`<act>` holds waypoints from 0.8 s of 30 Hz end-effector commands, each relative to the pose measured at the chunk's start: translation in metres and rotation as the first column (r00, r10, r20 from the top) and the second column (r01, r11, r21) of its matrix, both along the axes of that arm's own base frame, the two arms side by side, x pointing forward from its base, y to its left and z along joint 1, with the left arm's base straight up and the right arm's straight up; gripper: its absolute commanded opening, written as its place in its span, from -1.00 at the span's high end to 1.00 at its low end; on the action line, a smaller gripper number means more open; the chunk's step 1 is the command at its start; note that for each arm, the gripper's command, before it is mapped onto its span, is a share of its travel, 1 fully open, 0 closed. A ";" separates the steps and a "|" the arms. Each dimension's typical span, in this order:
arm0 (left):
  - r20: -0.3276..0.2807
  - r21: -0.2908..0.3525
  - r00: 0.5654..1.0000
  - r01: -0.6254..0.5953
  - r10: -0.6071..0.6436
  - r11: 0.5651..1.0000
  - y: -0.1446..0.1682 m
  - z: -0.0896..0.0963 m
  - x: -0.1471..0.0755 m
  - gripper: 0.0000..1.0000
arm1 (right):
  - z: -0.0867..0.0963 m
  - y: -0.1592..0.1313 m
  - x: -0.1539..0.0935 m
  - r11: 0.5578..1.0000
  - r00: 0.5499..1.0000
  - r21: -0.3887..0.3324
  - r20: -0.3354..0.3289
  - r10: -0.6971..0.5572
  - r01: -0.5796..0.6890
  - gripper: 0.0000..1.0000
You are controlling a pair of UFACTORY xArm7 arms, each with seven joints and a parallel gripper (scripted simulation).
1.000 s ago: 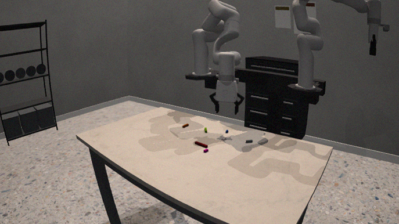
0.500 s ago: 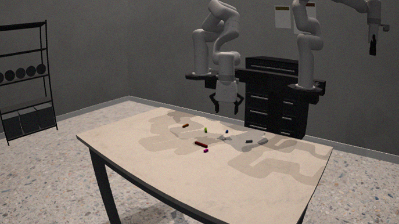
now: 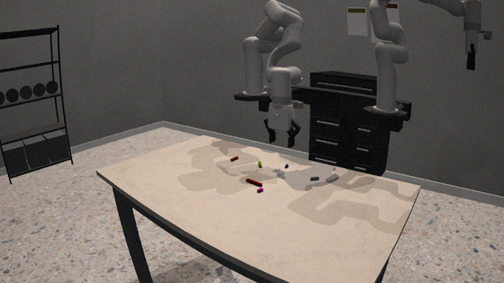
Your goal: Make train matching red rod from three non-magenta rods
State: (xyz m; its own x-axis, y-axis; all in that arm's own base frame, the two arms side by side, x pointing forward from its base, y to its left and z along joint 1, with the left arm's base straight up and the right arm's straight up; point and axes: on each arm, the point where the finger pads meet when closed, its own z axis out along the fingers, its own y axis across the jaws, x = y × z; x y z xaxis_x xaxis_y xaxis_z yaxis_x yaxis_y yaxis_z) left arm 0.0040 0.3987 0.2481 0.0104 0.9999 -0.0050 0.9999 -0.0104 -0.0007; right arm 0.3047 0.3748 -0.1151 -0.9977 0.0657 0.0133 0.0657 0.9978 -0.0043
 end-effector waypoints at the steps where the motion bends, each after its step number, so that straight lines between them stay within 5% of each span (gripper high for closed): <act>1: 0.001 0.005 1.000 0.000 0.000 1.000 0.001 0.002 0.000 -1.00 | -0.001 -0.006 0.003 0.986 0.986 -0.012 0.003 -0.166 0.166 -1.00; 10: 0.001 0.005 1.000 0.000 0.000 1.000 0.001 0.002 0.000 -1.00 | -0.005 -0.015 0.005 0.923 0.923 -0.019 0.004 -0.384 0.384 -1.00; 24: 0.001 0.005 1.000 0.000 0.000 1.000 0.001 0.002 0.000 -1.00 | -0.011 -0.035 0.010 0.629 0.629 -0.026 0.015 -0.777 0.777 -1.00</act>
State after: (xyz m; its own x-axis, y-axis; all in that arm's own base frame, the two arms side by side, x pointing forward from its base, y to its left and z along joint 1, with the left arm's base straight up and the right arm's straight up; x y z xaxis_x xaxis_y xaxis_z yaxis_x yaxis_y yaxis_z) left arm 0.0040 0.3987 0.2481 0.0104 0.9999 -0.0050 0.9999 -0.0104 -0.0007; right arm 0.3117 0.3437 -0.1259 -0.6810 0.7322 0.0077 0.7319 0.6810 -0.0249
